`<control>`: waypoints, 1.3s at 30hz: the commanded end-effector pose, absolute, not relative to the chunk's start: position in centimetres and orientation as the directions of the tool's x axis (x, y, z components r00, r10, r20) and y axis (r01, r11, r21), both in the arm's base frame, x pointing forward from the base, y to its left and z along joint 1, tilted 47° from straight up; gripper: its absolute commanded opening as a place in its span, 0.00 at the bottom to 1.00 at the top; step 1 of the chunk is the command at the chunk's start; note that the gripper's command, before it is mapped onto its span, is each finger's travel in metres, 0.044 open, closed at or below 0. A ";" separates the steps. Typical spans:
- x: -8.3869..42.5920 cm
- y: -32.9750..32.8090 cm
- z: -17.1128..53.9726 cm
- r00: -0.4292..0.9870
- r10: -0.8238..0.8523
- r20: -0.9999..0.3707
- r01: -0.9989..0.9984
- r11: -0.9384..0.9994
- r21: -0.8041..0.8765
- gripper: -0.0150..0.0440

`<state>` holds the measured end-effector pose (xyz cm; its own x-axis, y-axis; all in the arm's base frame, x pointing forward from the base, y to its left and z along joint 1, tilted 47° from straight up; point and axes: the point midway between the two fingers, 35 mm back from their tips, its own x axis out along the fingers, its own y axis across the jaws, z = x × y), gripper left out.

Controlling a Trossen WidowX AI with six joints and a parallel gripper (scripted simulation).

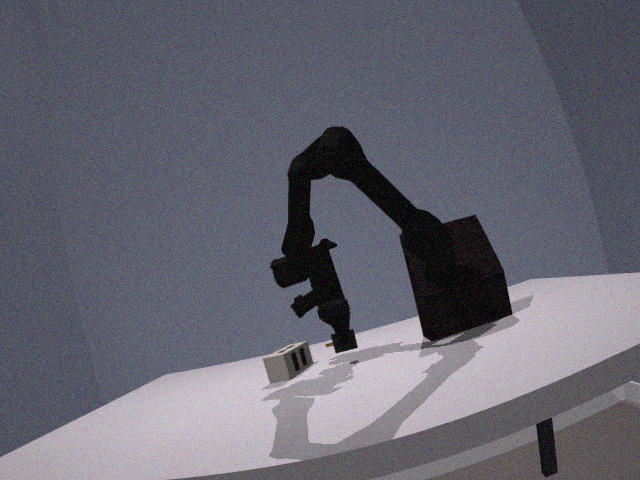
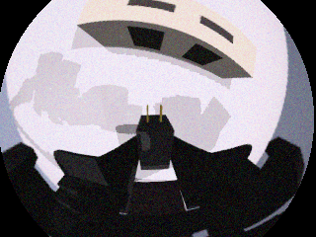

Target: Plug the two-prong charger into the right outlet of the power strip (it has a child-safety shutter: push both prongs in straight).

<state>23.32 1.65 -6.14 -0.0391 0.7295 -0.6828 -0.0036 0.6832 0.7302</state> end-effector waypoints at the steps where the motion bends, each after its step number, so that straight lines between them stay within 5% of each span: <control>1: 23.4 1.4 -6.9 -0.041 0.729 -0.683 0.038 0.684 0.728 0.25; 39: 25.8 0.3 -9.7 -0.040 0.736 -0.676 0.176 0.671 0.720 0.25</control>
<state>25.46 0.30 -9.50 -0.0387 0.7326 -0.6795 0.1662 0.6753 0.7186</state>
